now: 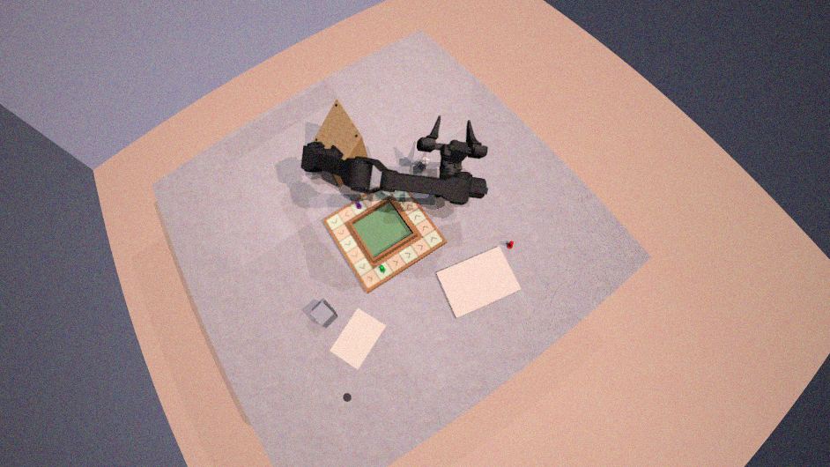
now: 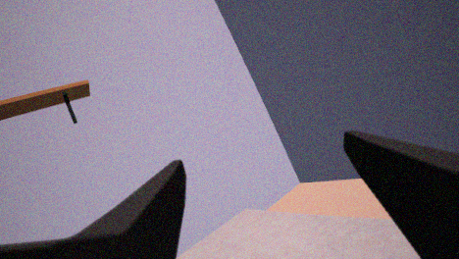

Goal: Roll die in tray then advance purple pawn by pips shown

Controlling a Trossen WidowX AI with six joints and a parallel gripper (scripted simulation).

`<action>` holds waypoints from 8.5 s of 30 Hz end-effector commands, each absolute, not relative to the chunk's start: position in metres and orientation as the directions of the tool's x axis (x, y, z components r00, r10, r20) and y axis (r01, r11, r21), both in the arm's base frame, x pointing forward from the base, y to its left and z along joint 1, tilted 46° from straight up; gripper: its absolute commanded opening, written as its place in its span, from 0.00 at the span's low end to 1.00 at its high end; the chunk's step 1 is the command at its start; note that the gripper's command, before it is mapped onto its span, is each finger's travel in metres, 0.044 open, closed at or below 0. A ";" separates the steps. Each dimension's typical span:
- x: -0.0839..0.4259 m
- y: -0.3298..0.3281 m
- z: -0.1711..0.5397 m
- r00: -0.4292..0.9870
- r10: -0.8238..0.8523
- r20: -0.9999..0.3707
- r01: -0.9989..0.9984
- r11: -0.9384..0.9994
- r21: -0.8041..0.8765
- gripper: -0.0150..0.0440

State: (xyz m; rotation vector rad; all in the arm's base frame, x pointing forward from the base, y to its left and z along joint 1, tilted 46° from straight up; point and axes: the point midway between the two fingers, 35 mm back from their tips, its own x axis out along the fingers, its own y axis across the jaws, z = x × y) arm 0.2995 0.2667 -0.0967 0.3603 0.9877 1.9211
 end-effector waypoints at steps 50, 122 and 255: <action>0.175 0.135 -0.195 -0.164 -0.683 -0.712 -0.122 0.730 -0.672 0.72; 0.237 0.139 -0.085 -0.168 -0.659 -0.734 -0.467 0.708 -0.529 0.25; 0.269 -0.017 0.022 -0.191 -0.633 -0.750 -0.965 0.260 0.026 0.91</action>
